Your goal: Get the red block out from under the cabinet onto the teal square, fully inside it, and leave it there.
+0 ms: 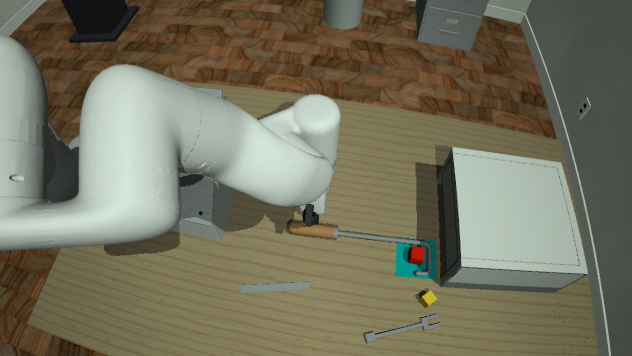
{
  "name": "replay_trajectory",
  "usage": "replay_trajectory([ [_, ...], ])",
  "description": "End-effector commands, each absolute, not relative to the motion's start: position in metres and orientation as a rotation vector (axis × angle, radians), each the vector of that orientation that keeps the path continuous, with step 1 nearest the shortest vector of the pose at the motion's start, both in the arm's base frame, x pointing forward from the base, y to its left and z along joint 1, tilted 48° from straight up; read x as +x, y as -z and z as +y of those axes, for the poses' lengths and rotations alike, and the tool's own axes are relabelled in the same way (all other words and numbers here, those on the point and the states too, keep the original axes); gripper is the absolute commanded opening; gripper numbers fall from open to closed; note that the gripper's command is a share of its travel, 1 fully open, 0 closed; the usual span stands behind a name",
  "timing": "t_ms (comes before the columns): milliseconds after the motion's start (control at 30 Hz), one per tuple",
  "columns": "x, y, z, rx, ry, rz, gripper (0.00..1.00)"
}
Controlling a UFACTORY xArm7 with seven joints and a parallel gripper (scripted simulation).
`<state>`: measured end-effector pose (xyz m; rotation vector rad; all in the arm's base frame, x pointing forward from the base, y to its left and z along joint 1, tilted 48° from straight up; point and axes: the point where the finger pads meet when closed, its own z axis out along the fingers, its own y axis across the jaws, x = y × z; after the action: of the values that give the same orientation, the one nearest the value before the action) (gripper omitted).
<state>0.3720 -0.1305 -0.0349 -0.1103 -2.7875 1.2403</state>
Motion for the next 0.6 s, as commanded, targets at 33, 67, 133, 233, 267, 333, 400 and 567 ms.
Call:
replay_trajectory([
  [33, 0.375, 0.019, -0.113, -0.108, -1.240, -2.791, 0.58],
  [67, 0.376, 0.016, -0.110, -0.108, -1.240, -2.791, 0.58],
  [133, 0.377, 0.011, -0.104, -0.108, -1.240, -2.791, 0.58],
  [233, 0.377, 0.007, -0.099, -0.108, -1.240, -2.791, 0.58],
  [267, 0.377, 0.007, -0.099, -0.108, -1.240, -2.791, 0.58],
  [333, 0.378, 0.003, -0.095, -0.108, -1.240, -2.791, 0.58],
  [400, 0.379, 0.000, -0.091, -0.108, -1.240, -2.791, 0.58],
  [567, 0.379, -0.005, -0.086, -0.108, -1.240, -2.791, 0.58],
])
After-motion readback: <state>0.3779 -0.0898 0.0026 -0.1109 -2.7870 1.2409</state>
